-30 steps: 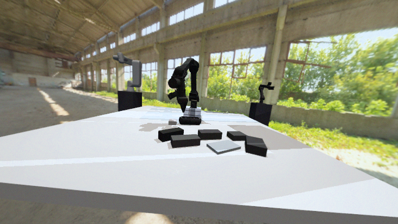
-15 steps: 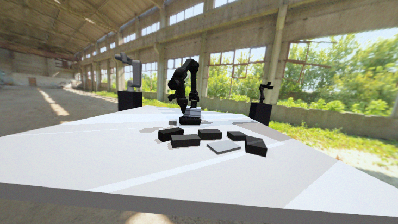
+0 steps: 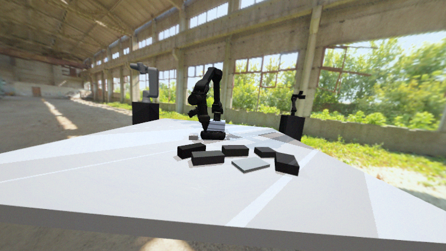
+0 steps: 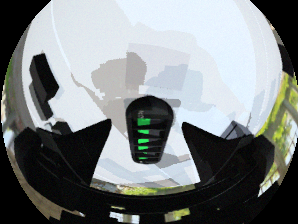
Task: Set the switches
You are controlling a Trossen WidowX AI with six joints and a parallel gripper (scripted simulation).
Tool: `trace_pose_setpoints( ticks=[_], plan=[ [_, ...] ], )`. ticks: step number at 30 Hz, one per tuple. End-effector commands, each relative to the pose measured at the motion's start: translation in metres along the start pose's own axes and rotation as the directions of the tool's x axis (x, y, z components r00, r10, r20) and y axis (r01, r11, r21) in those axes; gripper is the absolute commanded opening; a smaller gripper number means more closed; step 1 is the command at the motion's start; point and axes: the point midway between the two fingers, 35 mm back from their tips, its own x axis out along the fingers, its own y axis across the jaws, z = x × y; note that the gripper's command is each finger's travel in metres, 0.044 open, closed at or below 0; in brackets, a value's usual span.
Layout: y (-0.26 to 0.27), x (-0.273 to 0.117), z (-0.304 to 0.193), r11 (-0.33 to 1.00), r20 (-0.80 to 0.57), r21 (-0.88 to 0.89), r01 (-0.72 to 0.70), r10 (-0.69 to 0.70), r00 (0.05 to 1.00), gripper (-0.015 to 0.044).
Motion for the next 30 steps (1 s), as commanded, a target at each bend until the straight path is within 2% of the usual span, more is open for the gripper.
trace_pose_setpoints(
  ticks=[1,11,14,19,30],
  plan=[
    [-0.003,0.011,-0.001,1.0,-0.011,-0.004,0.007,-0.007,1.0,0.044],
    [-0.004,0.025,0.001,1.0,-0.011,-0.004,0.007,-0.007,1.0,0.044],
    [-0.004,0.025,0.001,1.0,-0.011,-0.004,0.007,-0.007,1.0,0.0361],
    [-0.004,0.025,0.001,1.0,-0.011,-0.004,0.007,-0.007,1.0,0.0328],
    [-0.004,0.024,0.001,1.0,-0.011,-0.004,0.007,-0.007,1.0,0.0326]
  ],
)
